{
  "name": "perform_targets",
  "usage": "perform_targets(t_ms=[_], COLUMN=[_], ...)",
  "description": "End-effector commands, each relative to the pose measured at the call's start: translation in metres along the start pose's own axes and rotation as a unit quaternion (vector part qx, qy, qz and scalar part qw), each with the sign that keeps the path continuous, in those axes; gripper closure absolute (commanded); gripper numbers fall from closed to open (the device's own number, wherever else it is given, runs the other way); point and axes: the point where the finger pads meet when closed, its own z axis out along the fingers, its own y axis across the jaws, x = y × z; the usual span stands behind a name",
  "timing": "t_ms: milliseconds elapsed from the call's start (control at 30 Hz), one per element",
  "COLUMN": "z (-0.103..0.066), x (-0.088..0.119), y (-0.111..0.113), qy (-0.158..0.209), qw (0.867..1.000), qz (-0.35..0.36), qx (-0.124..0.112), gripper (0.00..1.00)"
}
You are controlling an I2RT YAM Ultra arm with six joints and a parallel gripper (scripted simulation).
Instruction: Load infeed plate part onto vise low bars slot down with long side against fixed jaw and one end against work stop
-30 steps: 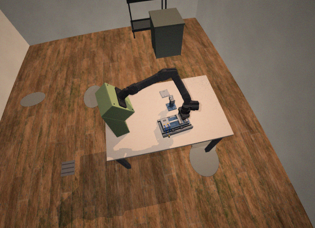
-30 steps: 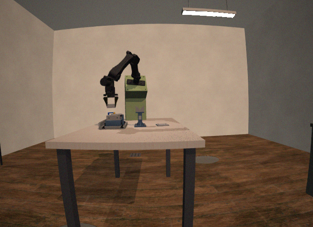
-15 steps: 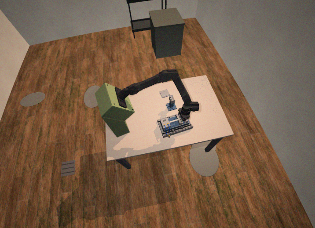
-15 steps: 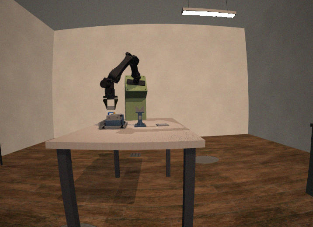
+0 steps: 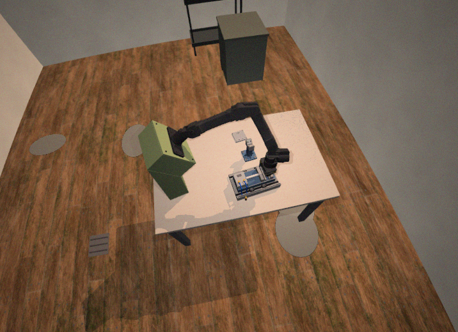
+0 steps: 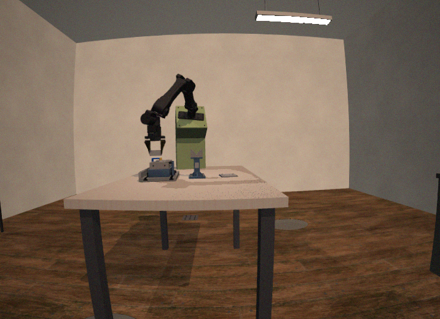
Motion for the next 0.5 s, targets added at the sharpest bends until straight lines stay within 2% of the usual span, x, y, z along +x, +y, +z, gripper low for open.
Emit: perform_targets(t_ms=[0, 467], z=[-0.0076, -0.0096], x=[-0.0169, -0.0190], y=[-0.0086, -0.0074], qy=[-0.021, -0.024], qw=[1.000, 1.000], qz=[-0.005, -0.007], qx=[0.013, 0.013], gripper=[1.00, 1.00])
